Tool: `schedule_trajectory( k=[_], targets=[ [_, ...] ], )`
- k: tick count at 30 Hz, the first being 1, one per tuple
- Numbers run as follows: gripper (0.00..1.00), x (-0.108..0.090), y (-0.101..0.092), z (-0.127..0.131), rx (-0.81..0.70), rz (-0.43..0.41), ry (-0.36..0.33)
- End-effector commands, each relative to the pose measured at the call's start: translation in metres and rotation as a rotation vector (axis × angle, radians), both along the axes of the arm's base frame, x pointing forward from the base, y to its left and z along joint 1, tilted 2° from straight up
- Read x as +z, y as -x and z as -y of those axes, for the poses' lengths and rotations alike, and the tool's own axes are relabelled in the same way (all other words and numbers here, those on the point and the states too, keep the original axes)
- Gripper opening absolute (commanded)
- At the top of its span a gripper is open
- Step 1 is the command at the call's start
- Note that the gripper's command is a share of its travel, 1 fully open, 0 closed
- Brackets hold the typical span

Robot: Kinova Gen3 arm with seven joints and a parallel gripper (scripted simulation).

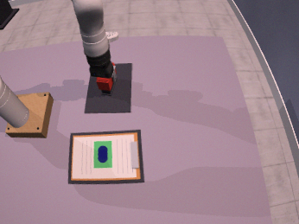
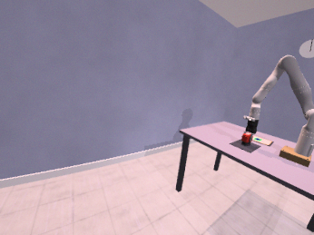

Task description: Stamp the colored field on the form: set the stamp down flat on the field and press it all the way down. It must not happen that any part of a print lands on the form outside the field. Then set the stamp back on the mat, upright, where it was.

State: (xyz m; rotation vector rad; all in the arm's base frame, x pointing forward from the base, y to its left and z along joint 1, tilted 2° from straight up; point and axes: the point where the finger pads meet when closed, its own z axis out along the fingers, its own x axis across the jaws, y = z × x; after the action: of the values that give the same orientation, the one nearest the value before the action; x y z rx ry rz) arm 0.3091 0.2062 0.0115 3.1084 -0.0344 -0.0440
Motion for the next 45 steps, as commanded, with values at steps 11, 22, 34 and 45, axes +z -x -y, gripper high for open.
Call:
schedule_trajectory(
  k=[11,22,34,45],
  targets=[
    [1.0,-0.001,0.0,-0.003,-0.005,0.003,-0.005],
    [1.0,-0.001,0.0,-0.003,-0.005,0.003,-0.005],
    [1.0,0.002,0.001,-0.003,-0.005,0.0,-0.005],
    [1.0,0.053,-0.003,-0.007,-0.004,0.007,-0.012]
  ],
)
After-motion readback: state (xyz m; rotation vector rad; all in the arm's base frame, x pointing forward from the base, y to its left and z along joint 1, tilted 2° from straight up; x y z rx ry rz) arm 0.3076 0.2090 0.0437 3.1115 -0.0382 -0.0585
